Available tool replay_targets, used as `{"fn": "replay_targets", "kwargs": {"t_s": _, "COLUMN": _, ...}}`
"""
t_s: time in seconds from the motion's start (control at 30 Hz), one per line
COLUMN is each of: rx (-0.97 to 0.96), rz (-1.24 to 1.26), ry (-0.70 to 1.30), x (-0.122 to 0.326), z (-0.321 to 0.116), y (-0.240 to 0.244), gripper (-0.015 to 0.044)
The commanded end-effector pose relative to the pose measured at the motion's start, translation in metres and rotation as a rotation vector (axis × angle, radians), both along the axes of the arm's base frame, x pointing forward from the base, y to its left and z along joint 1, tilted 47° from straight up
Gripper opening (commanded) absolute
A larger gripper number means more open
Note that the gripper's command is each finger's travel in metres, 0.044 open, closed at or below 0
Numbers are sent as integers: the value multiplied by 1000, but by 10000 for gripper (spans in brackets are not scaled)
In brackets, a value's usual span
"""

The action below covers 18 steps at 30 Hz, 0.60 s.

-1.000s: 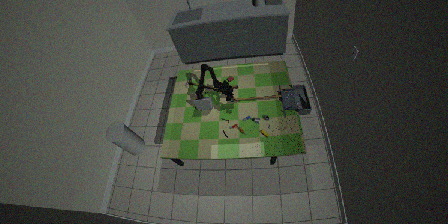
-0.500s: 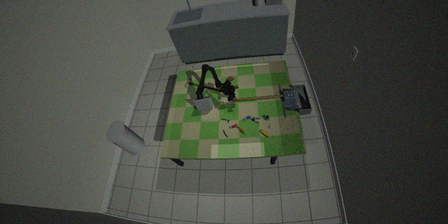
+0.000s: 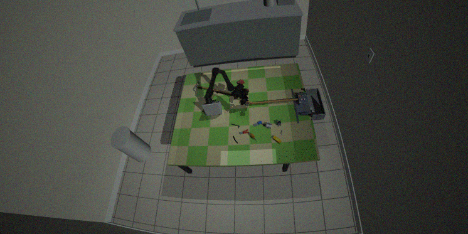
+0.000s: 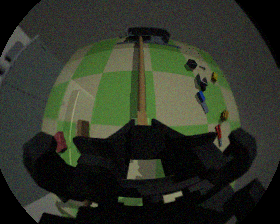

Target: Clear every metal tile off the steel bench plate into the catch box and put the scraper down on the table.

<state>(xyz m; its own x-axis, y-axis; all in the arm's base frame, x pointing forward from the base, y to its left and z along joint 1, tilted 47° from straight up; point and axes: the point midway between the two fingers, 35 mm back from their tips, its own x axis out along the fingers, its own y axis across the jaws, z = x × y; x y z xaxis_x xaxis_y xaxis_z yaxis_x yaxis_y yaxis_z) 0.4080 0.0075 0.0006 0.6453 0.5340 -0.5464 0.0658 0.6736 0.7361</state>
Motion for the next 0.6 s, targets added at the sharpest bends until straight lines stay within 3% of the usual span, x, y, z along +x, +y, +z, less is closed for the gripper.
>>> {"fn": "replay_targets", "kwargs": {"t_s": 0.0, "rx": -4, "rz": -8, "ry": -2, "x": 6, "z": 0, "y": -2, "gripper": 0}}
{"fn": "replay_targets", "kwargs": {"t_s": 0.57, "rx": -4, "rz": -7, "ry": -3, "x": 33, "z": 0, "y": -6, "gripper": 0}}
